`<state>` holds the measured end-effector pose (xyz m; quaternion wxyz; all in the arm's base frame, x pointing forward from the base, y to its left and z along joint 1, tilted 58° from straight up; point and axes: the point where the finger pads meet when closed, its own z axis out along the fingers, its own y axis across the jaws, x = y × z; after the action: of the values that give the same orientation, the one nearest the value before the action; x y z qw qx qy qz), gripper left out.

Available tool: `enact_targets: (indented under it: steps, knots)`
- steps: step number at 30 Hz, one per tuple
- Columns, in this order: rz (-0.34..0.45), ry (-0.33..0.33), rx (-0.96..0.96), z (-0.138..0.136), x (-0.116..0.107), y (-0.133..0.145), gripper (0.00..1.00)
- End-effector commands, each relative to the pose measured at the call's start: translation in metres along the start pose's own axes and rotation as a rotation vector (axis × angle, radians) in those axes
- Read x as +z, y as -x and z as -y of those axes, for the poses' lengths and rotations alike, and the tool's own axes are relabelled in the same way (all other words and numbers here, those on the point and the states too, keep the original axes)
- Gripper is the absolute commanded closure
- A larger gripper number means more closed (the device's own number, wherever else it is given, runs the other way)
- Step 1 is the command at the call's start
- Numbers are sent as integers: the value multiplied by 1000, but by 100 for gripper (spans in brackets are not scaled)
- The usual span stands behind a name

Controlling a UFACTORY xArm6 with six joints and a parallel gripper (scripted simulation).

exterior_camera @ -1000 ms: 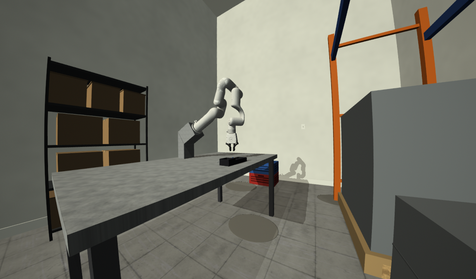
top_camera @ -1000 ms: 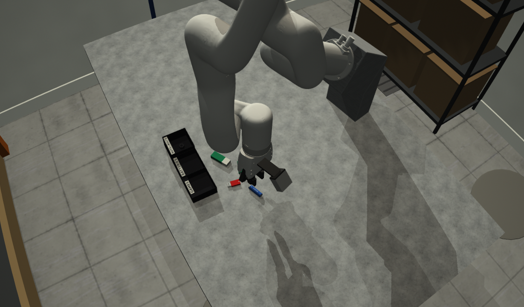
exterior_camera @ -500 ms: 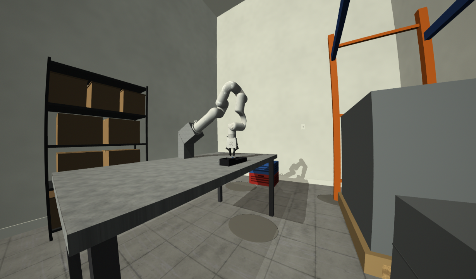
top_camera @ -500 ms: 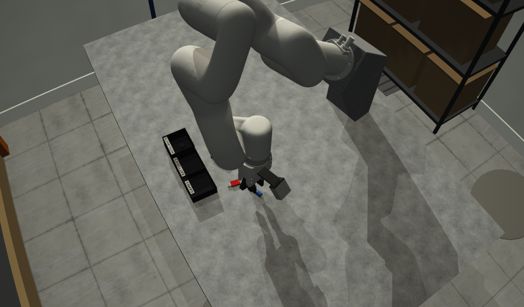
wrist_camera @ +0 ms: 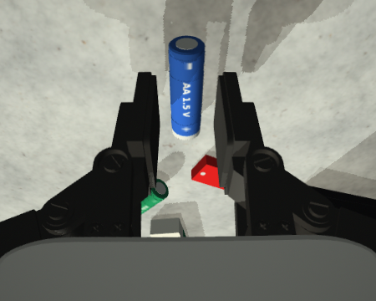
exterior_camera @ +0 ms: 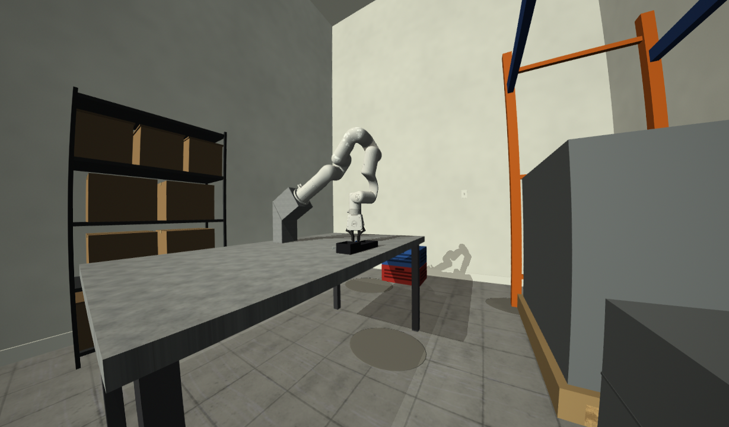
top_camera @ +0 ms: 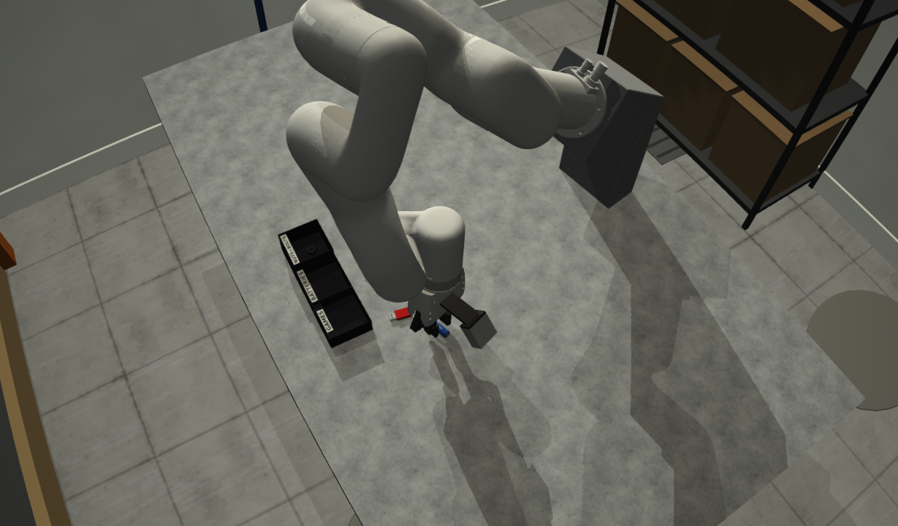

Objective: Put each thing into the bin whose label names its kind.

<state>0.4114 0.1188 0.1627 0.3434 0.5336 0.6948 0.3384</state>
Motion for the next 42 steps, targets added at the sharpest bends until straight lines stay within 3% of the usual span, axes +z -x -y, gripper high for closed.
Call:
enact_targets:
  steps: [1, 18, 19, 42]
  knots:
    - [-1, 1, 0, 0, 4, 0, 72]
    - [-1, 1, 0, 0, 8, 0, 72]
    - [-1, 1, 0, 0, 8, 0, 100]
    - [-1, 1, 0, 0, 8, 0, 100]
